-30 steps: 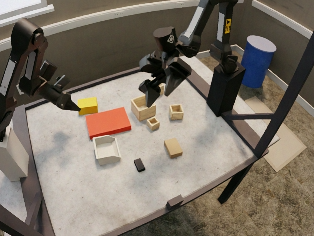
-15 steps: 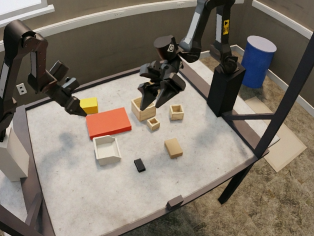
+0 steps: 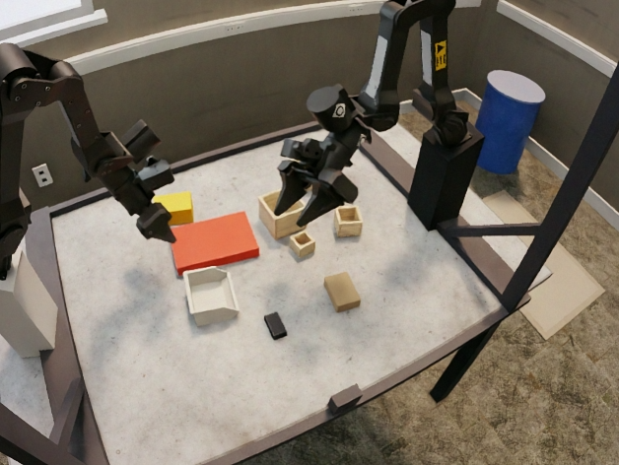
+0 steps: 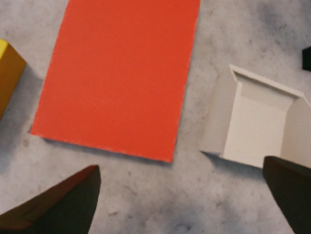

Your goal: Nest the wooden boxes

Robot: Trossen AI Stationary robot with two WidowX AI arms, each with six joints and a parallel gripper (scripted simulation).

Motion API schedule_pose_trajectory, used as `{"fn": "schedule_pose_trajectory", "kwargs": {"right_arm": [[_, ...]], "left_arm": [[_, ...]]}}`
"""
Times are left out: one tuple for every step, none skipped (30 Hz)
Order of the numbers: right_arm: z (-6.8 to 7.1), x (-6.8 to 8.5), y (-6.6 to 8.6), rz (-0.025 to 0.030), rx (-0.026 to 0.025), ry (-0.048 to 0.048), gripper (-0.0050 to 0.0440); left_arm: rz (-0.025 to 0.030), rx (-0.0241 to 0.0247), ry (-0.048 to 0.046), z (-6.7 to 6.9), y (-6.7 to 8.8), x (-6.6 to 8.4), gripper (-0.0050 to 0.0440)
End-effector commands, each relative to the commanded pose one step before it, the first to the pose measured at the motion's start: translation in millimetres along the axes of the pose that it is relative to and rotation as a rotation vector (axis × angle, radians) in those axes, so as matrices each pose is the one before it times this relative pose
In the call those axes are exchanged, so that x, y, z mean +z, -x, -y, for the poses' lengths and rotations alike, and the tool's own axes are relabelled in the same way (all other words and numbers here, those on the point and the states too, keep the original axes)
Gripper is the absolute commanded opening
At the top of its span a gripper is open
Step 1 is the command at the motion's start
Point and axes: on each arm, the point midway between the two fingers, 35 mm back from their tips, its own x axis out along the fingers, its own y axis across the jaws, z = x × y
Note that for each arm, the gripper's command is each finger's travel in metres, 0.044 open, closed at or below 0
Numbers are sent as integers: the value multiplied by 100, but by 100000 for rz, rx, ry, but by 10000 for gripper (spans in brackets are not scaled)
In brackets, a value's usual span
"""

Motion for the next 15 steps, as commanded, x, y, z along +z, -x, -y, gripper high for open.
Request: {"fn": "schedule_pose_trajectory", "kwargs": {"right_arm": [[2280,-1277,324,-374,-10508,4397,400],[445,-312,71,-415,-2160,974,400],[442,-317,71,-447,-2160,989,400],[442,-324,72,-482,-2174,1011,400],[443,-332,74,-520,-2191,1035,400],[443,-340,75,-557,-2206,1059,400],[442,-348,76,-594,-2215,1081,400],[439,-353,76,-628,-2214,1099,400],[436,-358,77,-662,-2208,1114,400],[0,0,0,0,0,0,400],[0,0,0,0,0,0,400],[432,-363,77,-694,-2201,1130,400],[980,-844,197,-1719,-5028,2655,400],[367,-332,68,-700,-1905,1034,400],[392,-361,74,-782,-2045,1128,400]], "left_arm": [[-4507,4937,-8360,1355,428,1088,400],[-1403,887,-1332,238,86,-33,400],[-1433,882,-1359,239,102,-40,400],[-1459,883,-1403,242,118,-46,400],[-1482,886,-1453,245,135,-51,400],[-1500,889,-1506,246,152,-55,400],[-1505,891,-1559,247,169,-58,400],[-1512,889,-1601,246,186,-63,400],[-1519,884,-1639,244,202,-69,400],[0,0,0,0,0,0,400],[0,0,0,0,0,0,400],[-5521,290,-139,375,248,-966,400],[483,2744,-5455,410,563,664,400],[-1912,653,-1394,225,236,-211,400],[-1698,773,-1660,224,266,-154,400]]}}
